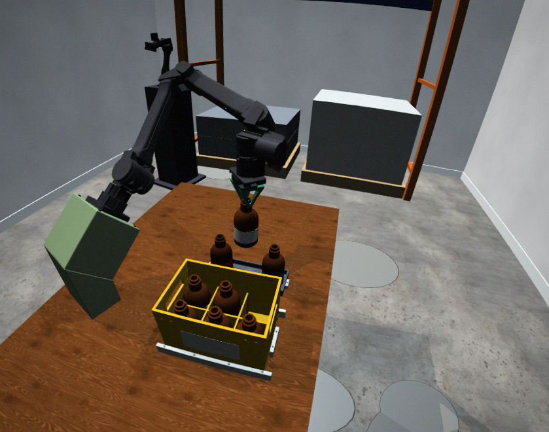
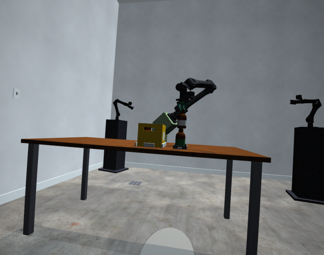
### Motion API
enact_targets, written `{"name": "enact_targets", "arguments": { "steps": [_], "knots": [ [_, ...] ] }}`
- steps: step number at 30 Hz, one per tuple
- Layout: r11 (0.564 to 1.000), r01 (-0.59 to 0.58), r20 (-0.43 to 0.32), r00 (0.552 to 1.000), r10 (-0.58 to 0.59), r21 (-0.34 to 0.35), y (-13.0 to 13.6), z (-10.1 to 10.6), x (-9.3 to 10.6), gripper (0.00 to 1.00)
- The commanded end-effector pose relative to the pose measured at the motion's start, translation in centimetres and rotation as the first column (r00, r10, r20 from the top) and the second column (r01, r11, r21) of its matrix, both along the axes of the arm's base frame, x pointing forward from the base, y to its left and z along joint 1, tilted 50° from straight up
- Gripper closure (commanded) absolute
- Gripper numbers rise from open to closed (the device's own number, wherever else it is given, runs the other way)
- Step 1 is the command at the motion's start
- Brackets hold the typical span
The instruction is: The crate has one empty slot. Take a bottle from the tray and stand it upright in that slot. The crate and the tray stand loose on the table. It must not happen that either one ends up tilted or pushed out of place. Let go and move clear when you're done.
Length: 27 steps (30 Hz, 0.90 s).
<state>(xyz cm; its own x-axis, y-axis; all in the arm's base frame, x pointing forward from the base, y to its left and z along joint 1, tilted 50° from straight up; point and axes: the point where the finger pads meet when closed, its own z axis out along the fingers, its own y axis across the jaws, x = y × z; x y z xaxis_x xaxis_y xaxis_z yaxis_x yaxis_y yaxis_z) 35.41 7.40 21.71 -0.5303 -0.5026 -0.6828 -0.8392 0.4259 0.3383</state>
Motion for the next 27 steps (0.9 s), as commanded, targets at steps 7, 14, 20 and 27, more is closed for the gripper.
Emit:
{"name": "enact_targets", "arguments": {
  "steps": [7,14,20,27],
  "knots": [
    [1.0,0.017,0.069,0.997,-0.016,-0.009,-1.85,2.87,1.25,1.0],
    [1.0,0.017,0.068,0.998,-0.016,-0.009,-1.99,2.96,1.23,1.0],
    [1.0,0.017,0.071,0.997,-0.016,-0.01,-2.04,2.98,1.27,1.0],
    [1.0,0.017,0.071,0.997,-0.016,-0.01,-2.04,2.98,1.27,1.0]
  ]
}}
